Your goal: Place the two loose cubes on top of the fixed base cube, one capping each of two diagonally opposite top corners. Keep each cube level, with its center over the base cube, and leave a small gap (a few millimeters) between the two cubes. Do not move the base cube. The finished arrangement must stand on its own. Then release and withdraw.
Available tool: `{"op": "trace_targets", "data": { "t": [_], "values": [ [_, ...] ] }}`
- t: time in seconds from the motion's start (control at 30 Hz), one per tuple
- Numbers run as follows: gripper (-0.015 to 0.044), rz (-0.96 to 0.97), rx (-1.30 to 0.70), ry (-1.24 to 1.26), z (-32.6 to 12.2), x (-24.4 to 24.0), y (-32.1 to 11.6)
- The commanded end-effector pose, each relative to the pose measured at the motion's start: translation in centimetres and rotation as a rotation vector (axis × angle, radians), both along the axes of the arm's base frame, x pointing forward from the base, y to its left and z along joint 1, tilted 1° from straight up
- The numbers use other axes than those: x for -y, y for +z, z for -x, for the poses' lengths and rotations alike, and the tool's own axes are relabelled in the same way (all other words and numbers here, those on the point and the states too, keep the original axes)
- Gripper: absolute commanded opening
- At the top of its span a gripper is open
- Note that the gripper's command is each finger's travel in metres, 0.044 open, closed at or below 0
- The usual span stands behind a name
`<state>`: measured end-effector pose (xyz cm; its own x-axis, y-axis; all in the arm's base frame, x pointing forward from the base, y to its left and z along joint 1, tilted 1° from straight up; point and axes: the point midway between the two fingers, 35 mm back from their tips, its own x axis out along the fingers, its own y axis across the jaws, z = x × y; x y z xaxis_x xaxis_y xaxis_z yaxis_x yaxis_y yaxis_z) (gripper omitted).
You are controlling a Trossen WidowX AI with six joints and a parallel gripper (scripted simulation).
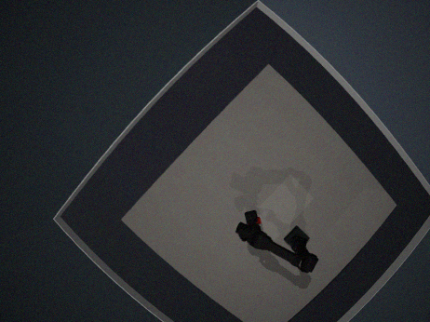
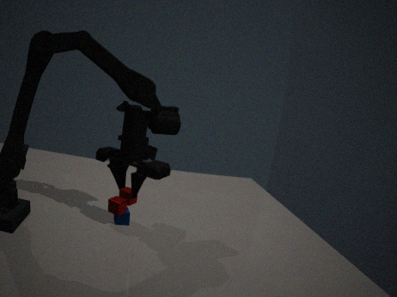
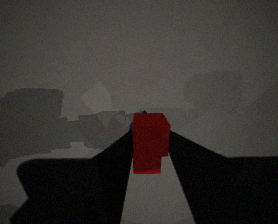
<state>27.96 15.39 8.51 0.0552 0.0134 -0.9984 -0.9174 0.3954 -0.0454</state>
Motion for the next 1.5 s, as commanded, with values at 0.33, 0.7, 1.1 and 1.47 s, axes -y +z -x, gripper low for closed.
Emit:
{"op": "trace_targets", "data": {
  "t": [0.33,0.7,1.1,1.47],
  "values": [
    [0.0105,0.005,-0.012,0.002,0.13,0.03,-1.35],
    [0.0105,0.005,-0.012,0.002,0.12,0.03,-1.49],
    [0.0157,0.005,-0.012,0.002,0.12,0.03,-1.49],
    [0.0205,0.006,-0.011,0.0,0.15,0.06,-0.51]
  ]
}}
